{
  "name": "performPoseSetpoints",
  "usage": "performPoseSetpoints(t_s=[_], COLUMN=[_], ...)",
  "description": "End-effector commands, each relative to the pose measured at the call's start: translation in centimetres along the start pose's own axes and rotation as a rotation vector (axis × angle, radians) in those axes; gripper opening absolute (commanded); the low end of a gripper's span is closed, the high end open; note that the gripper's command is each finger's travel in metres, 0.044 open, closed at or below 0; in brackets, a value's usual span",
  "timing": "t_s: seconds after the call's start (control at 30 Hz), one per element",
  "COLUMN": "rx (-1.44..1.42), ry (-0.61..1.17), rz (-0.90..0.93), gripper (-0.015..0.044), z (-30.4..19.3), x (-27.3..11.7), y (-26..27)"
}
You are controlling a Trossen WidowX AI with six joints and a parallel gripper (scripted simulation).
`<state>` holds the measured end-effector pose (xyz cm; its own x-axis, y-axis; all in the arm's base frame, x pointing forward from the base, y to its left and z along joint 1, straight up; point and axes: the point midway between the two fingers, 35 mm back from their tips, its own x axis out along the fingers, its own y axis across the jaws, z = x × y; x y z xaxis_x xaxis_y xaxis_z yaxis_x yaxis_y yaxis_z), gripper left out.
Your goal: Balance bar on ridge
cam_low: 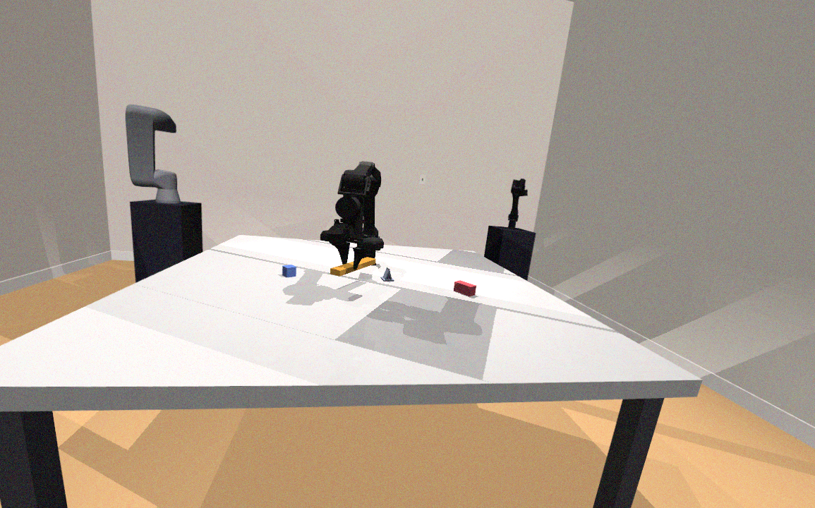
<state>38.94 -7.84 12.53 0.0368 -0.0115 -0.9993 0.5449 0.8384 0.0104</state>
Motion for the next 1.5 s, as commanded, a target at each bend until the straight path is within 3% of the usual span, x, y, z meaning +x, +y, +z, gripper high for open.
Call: performPoseSetpoints(t_s=[0.0, 0.27, 1.47], rx=[0.005, 0.03, 0.647], ry=[-0.002, -0.002, 0.015], rz=[0.005, 0.006, 0.004], gripper=[0.0, 0.0, 0.0], z=[-0.1, -0.7, -14.4], x=[-1.2, -2.4, -3.0], y=[0.0, 0.2, 2.4])
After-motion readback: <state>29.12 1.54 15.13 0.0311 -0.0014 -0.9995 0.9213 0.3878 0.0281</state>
